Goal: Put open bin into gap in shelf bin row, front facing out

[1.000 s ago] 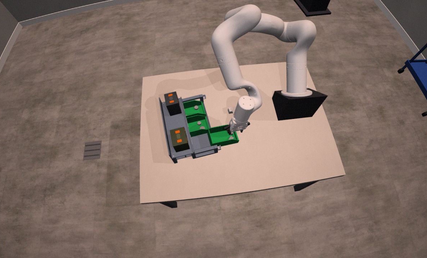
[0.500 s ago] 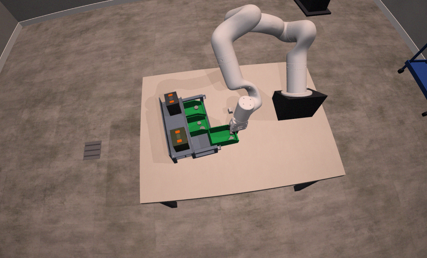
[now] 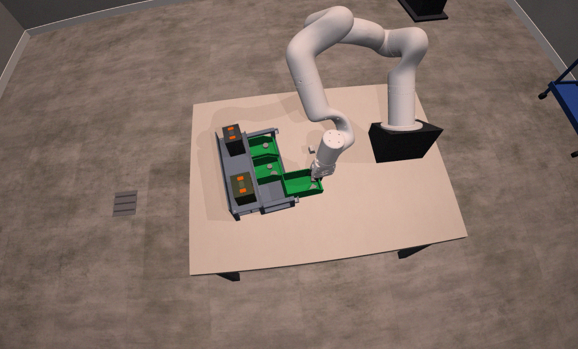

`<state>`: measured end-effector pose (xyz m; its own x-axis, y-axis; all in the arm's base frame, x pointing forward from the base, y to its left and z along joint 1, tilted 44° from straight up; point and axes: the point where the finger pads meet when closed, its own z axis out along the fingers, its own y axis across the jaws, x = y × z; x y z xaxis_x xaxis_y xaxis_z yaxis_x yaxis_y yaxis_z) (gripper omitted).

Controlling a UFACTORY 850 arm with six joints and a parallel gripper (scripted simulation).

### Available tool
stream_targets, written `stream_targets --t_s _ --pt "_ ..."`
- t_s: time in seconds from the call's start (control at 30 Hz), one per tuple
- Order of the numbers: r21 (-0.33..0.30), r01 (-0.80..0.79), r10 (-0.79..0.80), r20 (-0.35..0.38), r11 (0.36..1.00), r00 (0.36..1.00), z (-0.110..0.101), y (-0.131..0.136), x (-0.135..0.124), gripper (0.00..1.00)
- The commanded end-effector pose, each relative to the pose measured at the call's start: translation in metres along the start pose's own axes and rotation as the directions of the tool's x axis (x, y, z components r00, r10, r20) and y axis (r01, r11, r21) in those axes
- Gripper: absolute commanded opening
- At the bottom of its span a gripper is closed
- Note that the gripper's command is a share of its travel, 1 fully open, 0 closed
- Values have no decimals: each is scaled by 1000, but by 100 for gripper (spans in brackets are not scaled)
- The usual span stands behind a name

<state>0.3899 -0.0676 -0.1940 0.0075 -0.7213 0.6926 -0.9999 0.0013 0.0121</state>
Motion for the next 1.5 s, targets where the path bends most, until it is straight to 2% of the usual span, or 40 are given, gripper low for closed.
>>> stream_targets --t_s 0.0,1.13,1.47 --pt "1 0 0 0 1000 1000 0 -1 0 0" --pt "1 0 0 0 1000 1000 -1 -1 0 0" --pt "1 0 0 0 1000 1000 -8 -2 0 0"
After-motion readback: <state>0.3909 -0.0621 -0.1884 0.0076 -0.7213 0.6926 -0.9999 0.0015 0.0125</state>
